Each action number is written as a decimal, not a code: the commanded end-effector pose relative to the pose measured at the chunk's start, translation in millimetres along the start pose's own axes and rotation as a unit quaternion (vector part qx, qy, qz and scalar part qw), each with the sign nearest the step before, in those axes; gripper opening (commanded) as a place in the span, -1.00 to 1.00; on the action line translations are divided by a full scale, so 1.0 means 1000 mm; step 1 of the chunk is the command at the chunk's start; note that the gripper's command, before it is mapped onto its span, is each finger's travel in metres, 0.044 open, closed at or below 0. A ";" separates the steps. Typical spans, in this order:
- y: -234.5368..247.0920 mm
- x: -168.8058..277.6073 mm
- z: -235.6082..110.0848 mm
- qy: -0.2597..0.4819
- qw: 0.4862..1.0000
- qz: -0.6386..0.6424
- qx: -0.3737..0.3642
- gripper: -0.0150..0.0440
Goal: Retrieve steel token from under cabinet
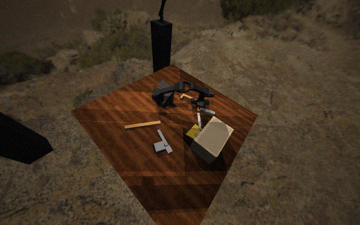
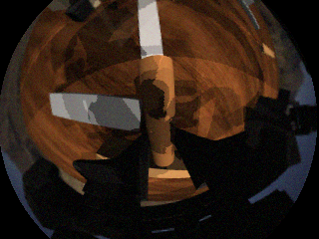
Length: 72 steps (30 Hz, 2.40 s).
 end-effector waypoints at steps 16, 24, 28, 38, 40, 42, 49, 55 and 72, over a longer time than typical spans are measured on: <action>-0.002 -0.011 0.000 -0.001 1.000 -0.003 -0.001 -0.49; -0.007 -0.028 0.000 -0.001 1.000 -0.007 0.001 -0.49; -0.009 -0.037 0.000 -0.001 1.000 -0.007 0.002 -0.49; -0.015 -0.058 0.000 -0.002 1.000 -0.007 0.002 -0.49; -0.016 -0.063 0.000 -0.002 1.000 -0.007 0.002 -0.49; -0.017 -0.067 0.000 -0.002 1.000 -0.007 0.002 -0.49; -0.021 -0.081 0.001 -0.003 1.000 -0.007 0.003 -0.49; -0.025 -0.095 0.001 -0.003 1.000 -0.007 0.003 -0.49; -0.030 -0.116 0.001 -0.003 1.000 -0.007 0.004 -0.49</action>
Point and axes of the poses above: the point midway between the two fingers, 35 mm back from their tips, its own z axis out along the fingers, its own y axis across the jaws, x = y × z, the point moved 2 cm from there along -z, back along the fingers, and after that the axes turned 15 degrees about -z, right-handed, at the moved point
